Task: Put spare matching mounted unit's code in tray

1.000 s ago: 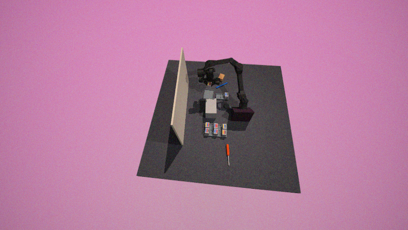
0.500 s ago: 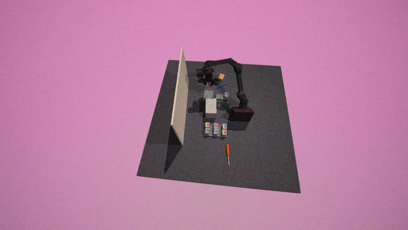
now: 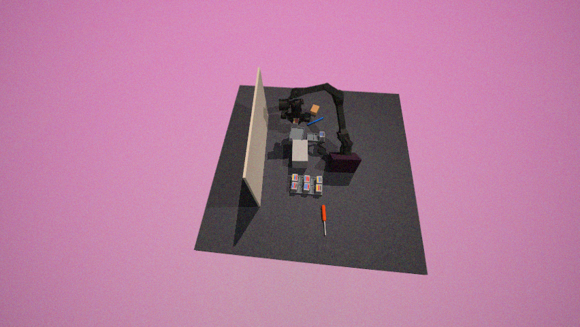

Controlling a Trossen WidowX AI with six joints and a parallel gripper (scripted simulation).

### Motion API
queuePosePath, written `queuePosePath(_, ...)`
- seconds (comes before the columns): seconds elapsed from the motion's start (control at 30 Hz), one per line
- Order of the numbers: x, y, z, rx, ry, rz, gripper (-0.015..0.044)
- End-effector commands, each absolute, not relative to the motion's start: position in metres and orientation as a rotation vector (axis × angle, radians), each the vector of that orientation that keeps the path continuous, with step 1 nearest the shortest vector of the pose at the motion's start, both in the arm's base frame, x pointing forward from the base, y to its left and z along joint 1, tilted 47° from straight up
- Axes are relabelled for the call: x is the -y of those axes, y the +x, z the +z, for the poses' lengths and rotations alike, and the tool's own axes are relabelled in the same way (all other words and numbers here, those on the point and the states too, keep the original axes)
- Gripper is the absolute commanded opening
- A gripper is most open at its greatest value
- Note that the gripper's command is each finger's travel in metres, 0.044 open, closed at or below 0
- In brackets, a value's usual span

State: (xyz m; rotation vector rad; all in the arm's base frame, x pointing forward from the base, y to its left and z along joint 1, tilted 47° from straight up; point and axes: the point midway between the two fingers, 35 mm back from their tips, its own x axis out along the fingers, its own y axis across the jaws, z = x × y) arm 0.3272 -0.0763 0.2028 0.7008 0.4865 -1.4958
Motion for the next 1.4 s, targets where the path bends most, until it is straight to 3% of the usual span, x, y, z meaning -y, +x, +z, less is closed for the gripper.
queuePosePath(0.0,0.080,0.327,0.199,-0.491,0.694,-1.497,0.0000)
queuePosePath(1.37,0.104,0.331,0.176,-0.492,0.698,-1.496,0.0000)
